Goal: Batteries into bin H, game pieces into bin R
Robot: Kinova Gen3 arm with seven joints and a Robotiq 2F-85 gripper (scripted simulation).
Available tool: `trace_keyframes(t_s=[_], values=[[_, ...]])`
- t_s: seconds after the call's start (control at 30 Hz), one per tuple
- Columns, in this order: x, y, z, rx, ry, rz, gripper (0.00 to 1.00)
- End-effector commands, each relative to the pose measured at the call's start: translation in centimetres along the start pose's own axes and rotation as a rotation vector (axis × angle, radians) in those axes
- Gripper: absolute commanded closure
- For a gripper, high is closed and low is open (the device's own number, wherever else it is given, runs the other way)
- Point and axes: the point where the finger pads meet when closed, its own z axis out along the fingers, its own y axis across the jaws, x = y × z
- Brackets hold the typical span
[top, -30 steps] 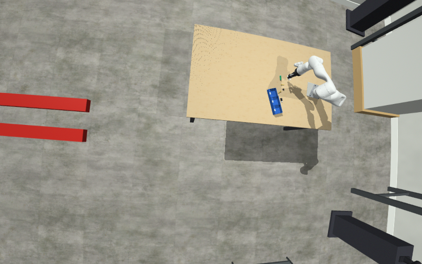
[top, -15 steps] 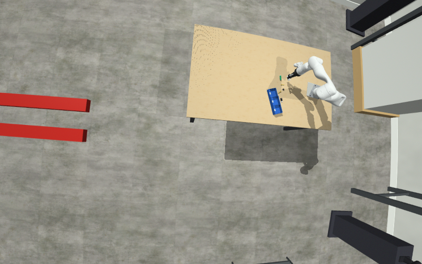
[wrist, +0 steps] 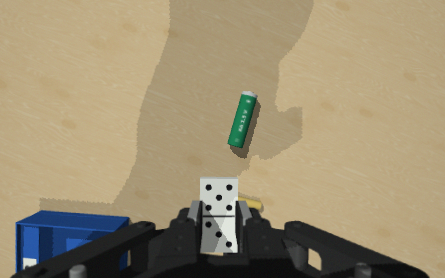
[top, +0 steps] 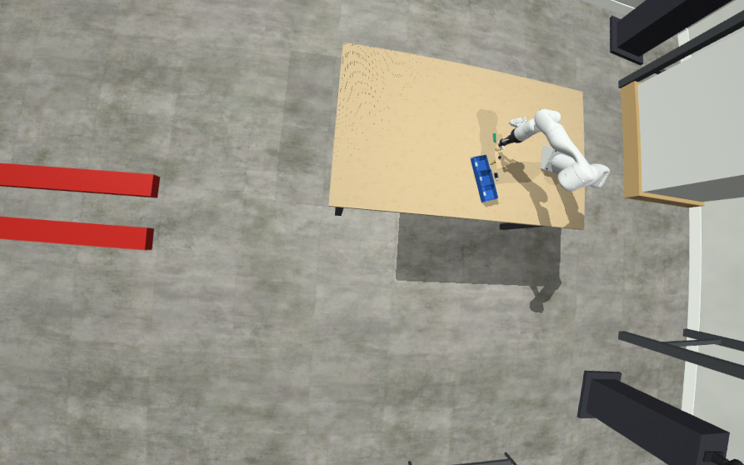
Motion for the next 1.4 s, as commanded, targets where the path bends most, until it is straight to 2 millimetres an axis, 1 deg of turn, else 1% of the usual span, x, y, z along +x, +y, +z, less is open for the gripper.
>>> trace_keyframes(t_s=[0.0, 0.03, 0.1, 0.2, 0.27, 0.33, 0.6, 0.67, 0.8, 0.97, 1.37], values=[[-1.6, -2.5, -0.1, -0.004, -0.009, -0.023, 0.79], [-1.9, -3.0, -0.1, -0.004, -0.009, -0.023, 0.79], [-1.9, -3.0, -0.1, -0.004, -0.009, -0.023, 0.79], [-2.7, -4.6, -0.1, -0.004, -0.008, -0.023, 0.79], [-3.0, -5.0, -0.1, -0.004, -0.009, -0.023, 0.79], [-3.4, -6.0, -0.2, -0.002, -0.005, 0.058, 0.79], [-5.7, -10.2, -0.1, -0.005, -0.007, 0.057, 0.79], [-5.7, -10.2, -0.1, -0.005, -0.007, 0.057, 0.79], [-6.7, -12.1, -0.1, -0.005, -0.007, 0.057, 0.79], [-6.9, -12.4, -0.1, -0.005, -0.007, 0.056, 0.79], [-6.6, -11.8, -0.1, -0.006, -0.005, 0.051, 0.79]])
